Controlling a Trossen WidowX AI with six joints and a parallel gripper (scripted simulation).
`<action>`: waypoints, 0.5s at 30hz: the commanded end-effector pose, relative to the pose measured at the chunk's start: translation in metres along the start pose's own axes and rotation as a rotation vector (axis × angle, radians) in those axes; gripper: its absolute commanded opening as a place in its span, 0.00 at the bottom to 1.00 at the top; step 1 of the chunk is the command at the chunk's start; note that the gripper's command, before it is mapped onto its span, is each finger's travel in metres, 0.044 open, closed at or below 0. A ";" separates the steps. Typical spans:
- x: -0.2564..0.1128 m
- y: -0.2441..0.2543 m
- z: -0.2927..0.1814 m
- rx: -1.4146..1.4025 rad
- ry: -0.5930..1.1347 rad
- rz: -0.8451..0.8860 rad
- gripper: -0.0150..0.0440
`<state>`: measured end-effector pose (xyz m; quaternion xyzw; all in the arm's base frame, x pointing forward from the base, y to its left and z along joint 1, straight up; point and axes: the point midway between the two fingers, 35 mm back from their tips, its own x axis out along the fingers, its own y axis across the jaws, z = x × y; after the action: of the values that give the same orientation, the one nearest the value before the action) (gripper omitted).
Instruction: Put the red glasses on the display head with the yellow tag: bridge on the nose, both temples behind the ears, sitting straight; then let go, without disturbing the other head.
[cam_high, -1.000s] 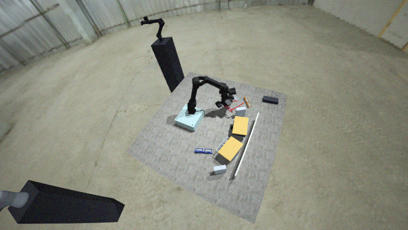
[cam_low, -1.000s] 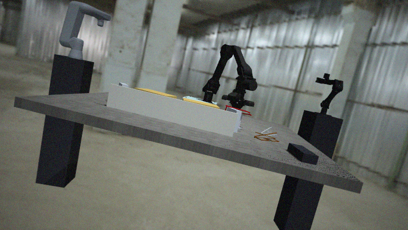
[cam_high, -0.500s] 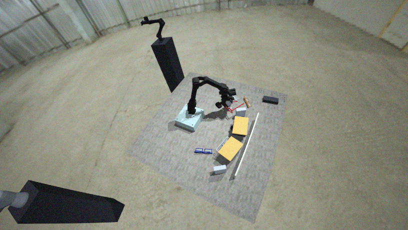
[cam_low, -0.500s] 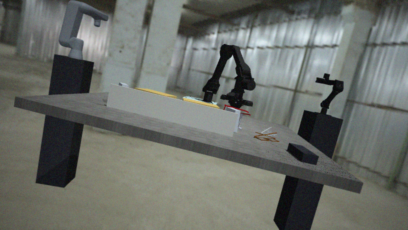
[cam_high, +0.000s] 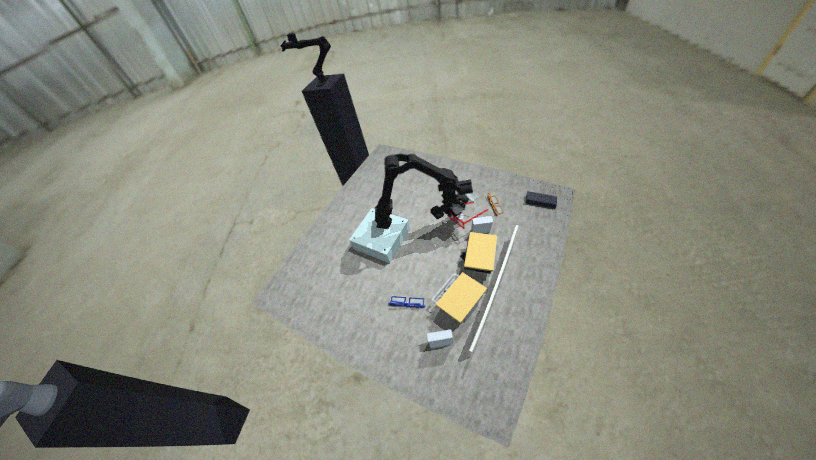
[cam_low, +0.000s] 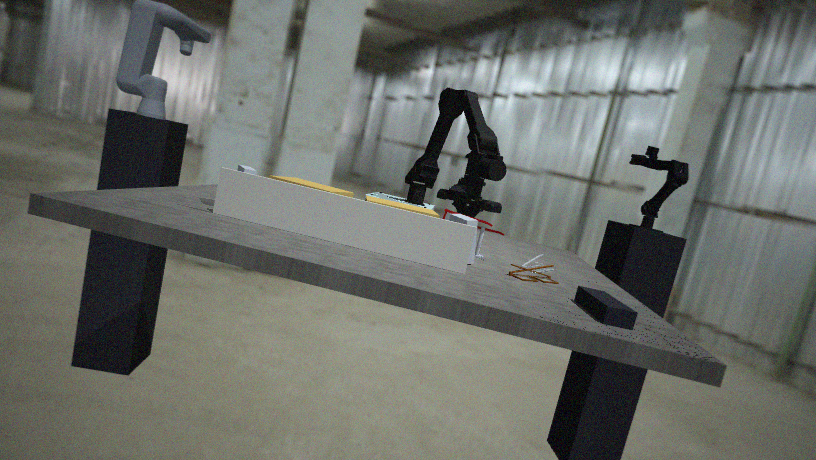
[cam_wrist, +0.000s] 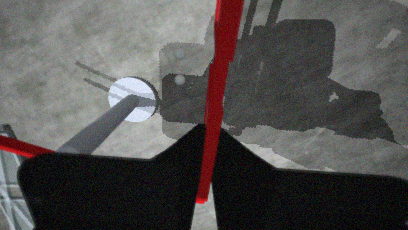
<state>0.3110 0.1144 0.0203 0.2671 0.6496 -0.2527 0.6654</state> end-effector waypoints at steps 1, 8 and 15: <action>0.000 -0.002 0.004 -0.003 0.000 -0.001 0.25; 0.000 -0.004 0.009 -0.003 0.000 -0.002 0.25; 0.000 -0.006 0.015 -0.003 -0.001 -0.002 0.25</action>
<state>0.3162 0.1032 0.0202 0.2671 0.6491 -0.2529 0.6659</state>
